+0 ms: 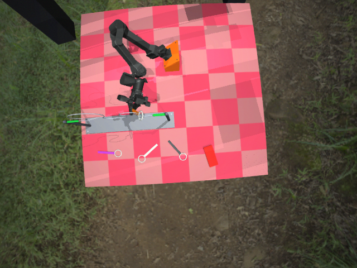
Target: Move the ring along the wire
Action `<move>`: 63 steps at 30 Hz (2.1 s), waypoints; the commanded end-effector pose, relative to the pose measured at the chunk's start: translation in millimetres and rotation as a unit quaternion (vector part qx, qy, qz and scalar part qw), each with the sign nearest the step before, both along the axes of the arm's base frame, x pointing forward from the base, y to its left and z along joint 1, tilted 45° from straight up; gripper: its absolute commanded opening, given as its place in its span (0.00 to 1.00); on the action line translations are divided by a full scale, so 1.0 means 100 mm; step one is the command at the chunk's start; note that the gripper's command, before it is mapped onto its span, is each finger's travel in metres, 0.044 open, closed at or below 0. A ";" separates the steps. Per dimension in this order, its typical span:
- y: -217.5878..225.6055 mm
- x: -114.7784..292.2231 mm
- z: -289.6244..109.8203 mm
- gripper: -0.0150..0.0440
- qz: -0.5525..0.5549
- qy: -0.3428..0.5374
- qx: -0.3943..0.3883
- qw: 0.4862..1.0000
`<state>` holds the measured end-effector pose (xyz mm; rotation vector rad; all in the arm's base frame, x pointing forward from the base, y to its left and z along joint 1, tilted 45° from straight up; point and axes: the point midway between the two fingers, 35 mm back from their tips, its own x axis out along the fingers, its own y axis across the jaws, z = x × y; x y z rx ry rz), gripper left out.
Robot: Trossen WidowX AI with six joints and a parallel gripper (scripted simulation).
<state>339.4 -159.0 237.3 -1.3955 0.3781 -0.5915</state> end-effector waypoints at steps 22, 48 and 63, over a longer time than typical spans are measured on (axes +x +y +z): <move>0.31 0.09 -0.75 0.00 0.006 -0.045 0.242 0.969; 0.60 0.15 -1.06 0.00 0.009 -0.059 0.309 0.949; 0.71 0.18 -1.17 0.00 0.010 -0.059 0.310 0.949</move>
